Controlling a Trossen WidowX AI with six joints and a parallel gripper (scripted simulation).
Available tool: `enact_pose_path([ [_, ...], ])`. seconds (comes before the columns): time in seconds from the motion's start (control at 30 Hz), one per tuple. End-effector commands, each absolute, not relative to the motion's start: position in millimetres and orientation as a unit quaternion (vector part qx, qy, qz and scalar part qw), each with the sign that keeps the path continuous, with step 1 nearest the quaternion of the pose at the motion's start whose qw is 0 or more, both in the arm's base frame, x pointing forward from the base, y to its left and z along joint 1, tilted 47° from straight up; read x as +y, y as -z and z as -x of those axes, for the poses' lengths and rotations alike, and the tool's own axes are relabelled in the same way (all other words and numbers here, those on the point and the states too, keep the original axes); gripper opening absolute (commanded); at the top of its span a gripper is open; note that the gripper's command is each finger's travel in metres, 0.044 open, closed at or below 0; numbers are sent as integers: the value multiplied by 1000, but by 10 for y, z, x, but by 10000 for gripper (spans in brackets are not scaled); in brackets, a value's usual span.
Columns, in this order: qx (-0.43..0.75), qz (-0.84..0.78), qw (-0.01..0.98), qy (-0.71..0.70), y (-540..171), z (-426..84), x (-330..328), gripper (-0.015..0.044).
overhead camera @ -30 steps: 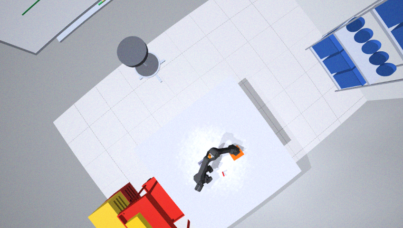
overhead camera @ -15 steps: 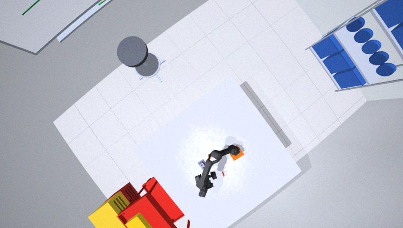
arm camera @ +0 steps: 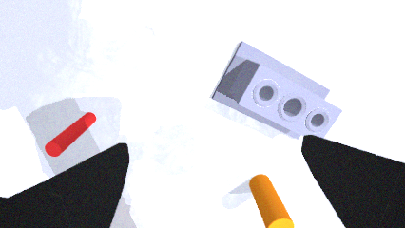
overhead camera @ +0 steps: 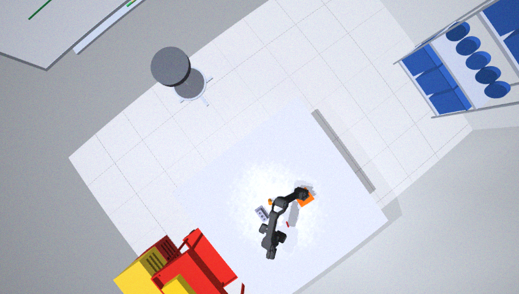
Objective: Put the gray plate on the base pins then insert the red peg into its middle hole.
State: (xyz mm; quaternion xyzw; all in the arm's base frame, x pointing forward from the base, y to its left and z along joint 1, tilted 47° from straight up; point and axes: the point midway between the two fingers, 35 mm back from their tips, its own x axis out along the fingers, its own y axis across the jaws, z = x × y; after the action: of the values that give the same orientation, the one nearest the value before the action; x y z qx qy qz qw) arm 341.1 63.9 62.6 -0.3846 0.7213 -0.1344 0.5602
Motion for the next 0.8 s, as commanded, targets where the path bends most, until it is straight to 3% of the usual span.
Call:
enact_pose_path([
  [0.0,638,167,653,373,-205,-3039,1063,440],
  [0.6,419,-117,661,612,162,-2559,1381,440],
  [0.77,406,-130,659,620,174,-2541,1389,440],
])
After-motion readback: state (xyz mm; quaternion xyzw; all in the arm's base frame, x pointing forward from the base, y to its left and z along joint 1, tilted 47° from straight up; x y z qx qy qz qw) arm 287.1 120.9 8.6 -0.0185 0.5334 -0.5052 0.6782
